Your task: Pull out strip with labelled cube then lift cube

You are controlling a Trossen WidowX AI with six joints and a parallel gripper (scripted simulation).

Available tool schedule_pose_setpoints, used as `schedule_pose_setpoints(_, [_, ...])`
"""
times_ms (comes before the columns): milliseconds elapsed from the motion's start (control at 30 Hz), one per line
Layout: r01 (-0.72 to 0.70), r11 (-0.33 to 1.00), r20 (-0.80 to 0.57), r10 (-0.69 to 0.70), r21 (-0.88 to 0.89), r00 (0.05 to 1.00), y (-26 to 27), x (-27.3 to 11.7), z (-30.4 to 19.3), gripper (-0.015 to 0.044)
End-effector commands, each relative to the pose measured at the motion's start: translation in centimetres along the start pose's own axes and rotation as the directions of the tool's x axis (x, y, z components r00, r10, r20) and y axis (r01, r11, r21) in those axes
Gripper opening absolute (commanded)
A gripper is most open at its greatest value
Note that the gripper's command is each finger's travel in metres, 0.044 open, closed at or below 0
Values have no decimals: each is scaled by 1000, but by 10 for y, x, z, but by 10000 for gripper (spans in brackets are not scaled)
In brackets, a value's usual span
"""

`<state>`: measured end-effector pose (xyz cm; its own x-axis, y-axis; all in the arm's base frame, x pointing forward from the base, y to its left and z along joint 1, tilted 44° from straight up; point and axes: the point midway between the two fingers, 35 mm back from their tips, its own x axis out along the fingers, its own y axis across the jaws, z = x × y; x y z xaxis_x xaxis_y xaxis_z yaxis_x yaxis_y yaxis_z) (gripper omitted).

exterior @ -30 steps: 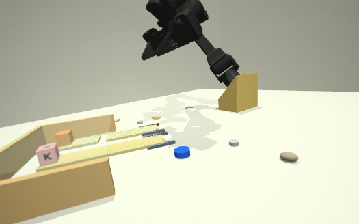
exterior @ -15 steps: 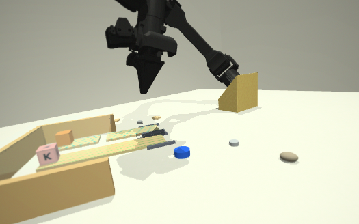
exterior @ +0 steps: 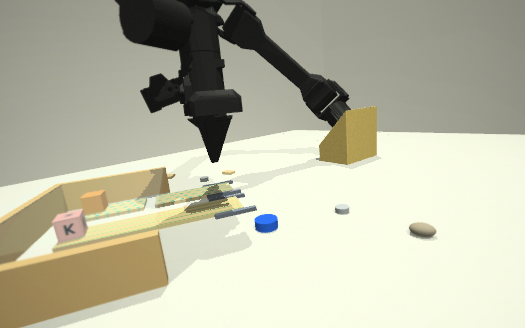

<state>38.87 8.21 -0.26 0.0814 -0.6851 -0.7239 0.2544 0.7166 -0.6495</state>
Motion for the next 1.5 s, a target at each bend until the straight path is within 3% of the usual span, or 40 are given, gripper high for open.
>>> schedule_pose_setpoints(0, [2,1000,-10,-2,4,1000,0,9,-1,0])
schedule_pose_setpoints(1467, [5,1000,-9,-5,4,1000,3,70,-3,0])
